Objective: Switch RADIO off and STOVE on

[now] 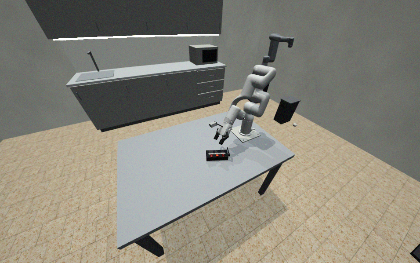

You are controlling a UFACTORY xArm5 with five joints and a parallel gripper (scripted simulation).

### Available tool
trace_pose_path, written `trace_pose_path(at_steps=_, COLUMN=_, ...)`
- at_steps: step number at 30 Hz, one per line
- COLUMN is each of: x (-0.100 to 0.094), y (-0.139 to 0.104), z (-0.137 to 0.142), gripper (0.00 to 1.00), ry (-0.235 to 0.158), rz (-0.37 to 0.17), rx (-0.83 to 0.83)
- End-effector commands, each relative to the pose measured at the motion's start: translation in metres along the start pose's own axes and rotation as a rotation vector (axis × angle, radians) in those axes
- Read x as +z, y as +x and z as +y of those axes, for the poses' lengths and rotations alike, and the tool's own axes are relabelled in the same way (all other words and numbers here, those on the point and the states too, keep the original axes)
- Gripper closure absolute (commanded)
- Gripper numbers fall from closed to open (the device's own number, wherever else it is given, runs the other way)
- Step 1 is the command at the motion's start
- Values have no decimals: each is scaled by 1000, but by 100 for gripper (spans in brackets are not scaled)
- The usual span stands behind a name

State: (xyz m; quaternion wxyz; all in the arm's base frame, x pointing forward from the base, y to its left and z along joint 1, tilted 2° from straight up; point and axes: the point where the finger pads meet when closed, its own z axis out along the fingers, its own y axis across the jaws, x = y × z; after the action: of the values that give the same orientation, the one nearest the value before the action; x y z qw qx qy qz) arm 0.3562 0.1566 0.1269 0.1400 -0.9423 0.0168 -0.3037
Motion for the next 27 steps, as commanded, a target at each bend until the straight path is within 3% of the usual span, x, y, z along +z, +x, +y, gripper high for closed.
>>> trace_pose_path(at_steps=1, x=0, y=1, z=-1, gripper=0, ry=1, rz=3, rx=0)
trace_pose_path(at_steps=18, x=1, y=2, z=-1, gripper=0, ry=-2, rz=-5, rx=-2)
trace_pose_path(at_steps=21, x=5, y=4, z=-3, gripper=0, ry=-20, rz=-46, rx=-13)
trace_pose_path(at_steps=26, x=13, y=9, z=-8, gripper=0, ry=-72, rz=-169, rx=-45)
trace_pose_path(at_steps=27, x=13, y=9, z=-8, gripper=0, ry=-72, rz=-169, rx=-45)
